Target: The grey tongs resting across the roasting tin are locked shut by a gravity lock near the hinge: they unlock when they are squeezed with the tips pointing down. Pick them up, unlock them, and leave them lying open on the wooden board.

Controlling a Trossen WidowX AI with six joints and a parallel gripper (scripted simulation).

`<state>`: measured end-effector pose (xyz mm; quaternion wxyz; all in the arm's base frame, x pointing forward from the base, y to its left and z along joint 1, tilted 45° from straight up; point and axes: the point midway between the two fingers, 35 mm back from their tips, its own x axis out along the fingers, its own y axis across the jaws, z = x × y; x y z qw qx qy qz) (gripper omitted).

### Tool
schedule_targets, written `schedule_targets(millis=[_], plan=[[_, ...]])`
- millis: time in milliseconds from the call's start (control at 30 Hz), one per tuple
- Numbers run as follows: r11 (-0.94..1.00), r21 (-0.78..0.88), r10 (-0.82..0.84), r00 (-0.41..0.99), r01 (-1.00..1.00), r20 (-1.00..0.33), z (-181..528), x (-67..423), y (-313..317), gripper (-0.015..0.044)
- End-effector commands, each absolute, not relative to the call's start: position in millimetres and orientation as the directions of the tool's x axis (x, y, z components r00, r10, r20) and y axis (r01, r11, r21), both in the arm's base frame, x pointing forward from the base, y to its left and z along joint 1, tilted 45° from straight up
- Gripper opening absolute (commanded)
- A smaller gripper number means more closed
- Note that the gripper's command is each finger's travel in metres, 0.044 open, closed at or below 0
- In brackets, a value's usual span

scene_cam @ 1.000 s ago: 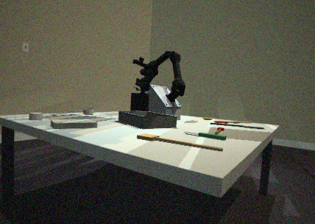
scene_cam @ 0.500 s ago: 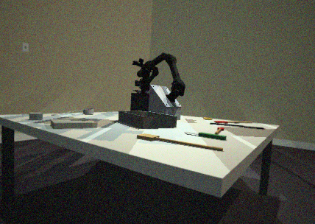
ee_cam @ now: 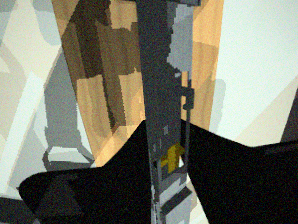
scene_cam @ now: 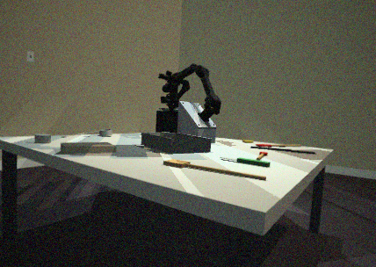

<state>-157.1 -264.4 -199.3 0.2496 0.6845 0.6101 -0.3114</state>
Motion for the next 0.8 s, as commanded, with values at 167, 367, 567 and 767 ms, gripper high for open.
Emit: schedule_targets(millis=[167,367,567,767], plan=[[-0.132,-0.046,0.678,0.057,0.990,-0.733,-209,-159,-258,-0.0150],[-0.132,-0.046,0.678,0.056,0.990,-0.733,-217,-159,-252,-0.0150],[-0.132,-0.046,0.678,0.056,0.990,-0.733,-225,-159,-246,-0.0150],[-0.132,-0.047,0.678,0.056,0.990,-0.733,-232,-159,-239,-0.0150]])
